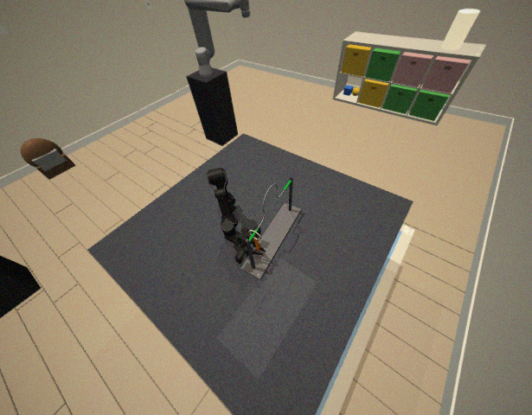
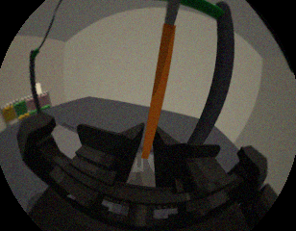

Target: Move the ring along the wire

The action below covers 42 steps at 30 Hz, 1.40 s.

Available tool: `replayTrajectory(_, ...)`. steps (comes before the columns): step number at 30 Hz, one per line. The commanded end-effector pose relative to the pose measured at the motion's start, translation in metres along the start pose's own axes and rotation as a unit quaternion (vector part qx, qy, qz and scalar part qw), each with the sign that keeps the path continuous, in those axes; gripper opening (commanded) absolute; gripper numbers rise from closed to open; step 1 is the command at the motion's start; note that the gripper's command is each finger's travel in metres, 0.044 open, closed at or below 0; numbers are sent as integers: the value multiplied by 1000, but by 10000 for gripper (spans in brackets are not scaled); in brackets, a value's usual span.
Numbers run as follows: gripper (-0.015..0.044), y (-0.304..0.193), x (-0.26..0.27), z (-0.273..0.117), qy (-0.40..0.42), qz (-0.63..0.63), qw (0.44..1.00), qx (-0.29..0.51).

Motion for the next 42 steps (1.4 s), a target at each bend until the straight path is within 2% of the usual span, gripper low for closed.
replayTrajectory(1,-24,0,0,0,0,0,1000,0)
replayTrajectory(6,-150,0,0,0,0,0,1000,0)
replayTrajectory(42,-150,18,-2,-1,-4,1,1000,0)
Point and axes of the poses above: the point midway between the two fingers, 35 mm back from their tips, its own z axis out along the fingers, its own x axis across the jaws, y = z × x, the point moved 8 cm from there along -z, back along the fingers, and after that the axes turned 11 degrees about -z, right-handed, at the moved point
